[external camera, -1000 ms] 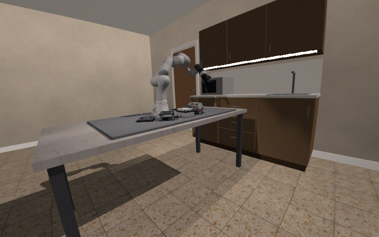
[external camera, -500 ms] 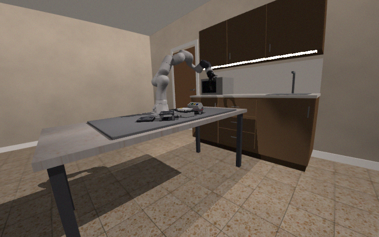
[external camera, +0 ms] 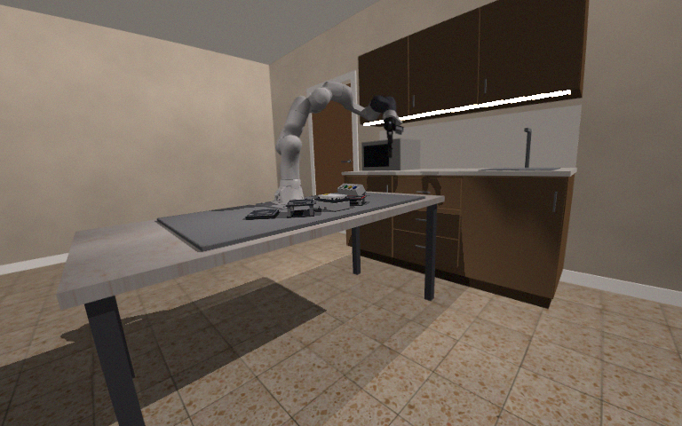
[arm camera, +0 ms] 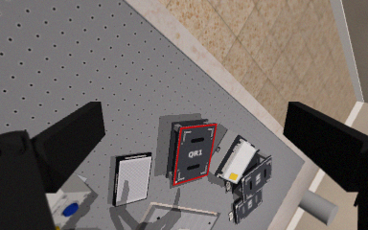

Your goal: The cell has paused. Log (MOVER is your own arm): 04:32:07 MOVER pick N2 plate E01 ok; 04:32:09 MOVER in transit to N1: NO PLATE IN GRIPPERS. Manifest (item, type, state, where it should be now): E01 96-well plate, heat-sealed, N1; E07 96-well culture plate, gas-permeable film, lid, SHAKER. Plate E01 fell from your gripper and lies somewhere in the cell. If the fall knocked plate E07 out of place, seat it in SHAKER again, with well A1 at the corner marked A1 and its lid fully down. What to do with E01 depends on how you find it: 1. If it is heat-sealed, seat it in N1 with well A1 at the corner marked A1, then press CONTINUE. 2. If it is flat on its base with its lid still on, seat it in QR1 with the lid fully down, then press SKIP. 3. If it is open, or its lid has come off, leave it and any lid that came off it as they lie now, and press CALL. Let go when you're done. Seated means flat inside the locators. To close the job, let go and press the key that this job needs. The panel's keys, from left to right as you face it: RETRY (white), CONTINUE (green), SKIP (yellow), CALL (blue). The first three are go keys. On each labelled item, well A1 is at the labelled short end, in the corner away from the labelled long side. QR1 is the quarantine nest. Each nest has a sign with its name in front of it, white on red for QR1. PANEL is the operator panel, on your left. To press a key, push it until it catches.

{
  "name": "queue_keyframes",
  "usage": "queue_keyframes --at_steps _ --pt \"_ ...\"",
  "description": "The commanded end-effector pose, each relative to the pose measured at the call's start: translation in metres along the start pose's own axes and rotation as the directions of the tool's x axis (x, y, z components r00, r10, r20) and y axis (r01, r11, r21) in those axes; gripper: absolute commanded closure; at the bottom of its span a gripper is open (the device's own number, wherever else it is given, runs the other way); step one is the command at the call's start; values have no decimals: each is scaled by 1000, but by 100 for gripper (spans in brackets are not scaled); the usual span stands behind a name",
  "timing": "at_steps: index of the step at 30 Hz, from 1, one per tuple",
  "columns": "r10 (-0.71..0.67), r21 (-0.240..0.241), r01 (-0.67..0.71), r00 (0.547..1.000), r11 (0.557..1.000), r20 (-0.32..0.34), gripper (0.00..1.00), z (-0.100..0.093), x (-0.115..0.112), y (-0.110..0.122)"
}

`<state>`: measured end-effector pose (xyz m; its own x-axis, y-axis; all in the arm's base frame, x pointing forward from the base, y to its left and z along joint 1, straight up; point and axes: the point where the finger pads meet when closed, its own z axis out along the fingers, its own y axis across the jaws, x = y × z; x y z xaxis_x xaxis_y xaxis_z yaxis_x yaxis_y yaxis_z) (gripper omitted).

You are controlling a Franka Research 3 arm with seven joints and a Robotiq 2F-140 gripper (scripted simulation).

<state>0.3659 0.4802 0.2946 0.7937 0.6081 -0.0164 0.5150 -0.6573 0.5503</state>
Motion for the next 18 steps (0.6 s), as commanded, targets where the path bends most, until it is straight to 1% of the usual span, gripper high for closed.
queue_keyframes --at_steps 1,3,6,9,13,18 --pt "109 57 -112 993 992 47 0 15 6 34" --pt "109 57 -112 993 992 47 0 15 6 34" --pt "192 88 -200 977 976 94 0 31 9 70" --pt "275 114 -291 951 950 141 0 46 9 107" --pt "380 141 -412 902 900 205 0 66 6 155" --pt "501 162 -554 819 817 280 0 90 -5 214"
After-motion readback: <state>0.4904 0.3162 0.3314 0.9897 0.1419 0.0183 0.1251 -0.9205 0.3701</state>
